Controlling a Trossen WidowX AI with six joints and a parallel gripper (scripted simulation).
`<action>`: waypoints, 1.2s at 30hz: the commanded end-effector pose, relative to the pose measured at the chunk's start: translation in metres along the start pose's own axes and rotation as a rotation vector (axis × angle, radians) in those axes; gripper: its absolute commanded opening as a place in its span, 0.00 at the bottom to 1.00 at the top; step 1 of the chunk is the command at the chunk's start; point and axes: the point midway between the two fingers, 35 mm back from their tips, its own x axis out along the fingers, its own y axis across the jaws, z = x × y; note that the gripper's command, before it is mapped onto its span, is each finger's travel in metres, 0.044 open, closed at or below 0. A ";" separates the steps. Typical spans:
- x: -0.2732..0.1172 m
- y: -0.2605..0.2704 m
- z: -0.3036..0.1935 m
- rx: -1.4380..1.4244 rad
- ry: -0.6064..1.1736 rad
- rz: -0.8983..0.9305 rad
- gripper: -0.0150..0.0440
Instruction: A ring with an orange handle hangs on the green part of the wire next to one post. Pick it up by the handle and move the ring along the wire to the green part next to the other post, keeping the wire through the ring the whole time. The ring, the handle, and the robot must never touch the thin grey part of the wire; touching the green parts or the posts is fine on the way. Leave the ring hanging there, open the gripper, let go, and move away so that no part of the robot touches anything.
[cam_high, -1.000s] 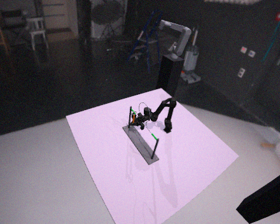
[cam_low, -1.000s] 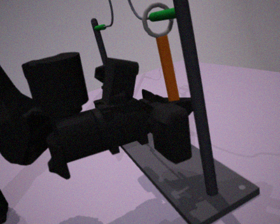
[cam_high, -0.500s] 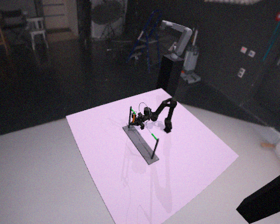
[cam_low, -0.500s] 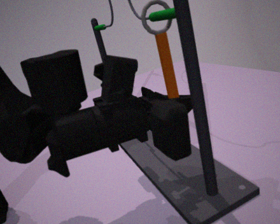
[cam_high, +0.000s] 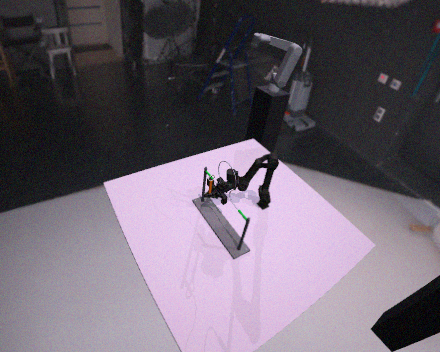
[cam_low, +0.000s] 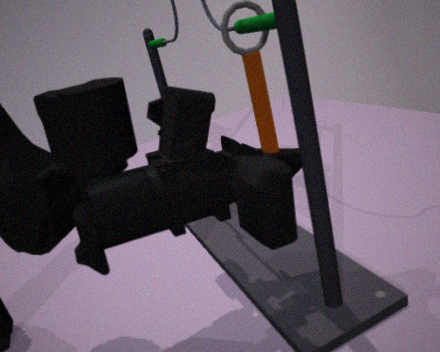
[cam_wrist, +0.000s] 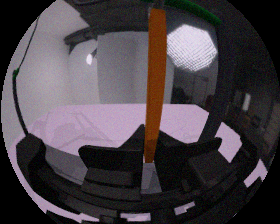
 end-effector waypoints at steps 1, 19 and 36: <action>-0.001 0.003 0.002 0.003 -0.004 -0.004 0.00; 0.000 0.023 0.002 0.021 -0.005 -0.001 0.00; 0.000 0.054 0.003 0.142 -0.007 0.010 0.00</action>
